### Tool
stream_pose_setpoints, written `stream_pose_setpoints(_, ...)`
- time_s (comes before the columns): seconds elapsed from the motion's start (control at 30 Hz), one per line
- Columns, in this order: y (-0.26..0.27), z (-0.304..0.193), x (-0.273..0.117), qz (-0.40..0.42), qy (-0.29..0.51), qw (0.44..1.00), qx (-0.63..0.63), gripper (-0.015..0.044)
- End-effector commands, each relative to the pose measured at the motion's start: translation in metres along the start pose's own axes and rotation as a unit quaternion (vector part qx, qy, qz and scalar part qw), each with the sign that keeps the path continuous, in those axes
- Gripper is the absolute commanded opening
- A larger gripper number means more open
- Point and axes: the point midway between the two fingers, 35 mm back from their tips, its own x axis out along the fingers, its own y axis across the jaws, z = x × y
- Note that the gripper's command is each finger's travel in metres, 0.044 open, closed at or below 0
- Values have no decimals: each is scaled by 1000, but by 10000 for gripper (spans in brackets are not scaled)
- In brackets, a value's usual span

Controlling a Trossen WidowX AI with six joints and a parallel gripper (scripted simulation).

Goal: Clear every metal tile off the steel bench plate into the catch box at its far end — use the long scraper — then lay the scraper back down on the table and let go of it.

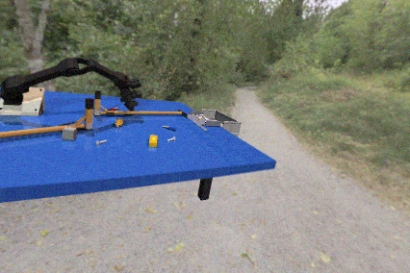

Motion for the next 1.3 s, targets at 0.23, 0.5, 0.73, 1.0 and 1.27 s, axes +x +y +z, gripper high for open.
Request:
stream_pose_setpoints(0.23,-2,9,-14,0,-1,1000,2,0)
stream_pose_setpoints(0.5,-1,23,-39,1,-4,1000,6,0)
stream_pose_setpoints(0.73,-1,33,-62,1,-6,1000,9,0)
stream_pose_setpoints(1.0,-1,42,-89,0,-8,1000,13,0)
stream_pose_setpoints(1.27,0,43,-91,0,-9,1000,13,0)
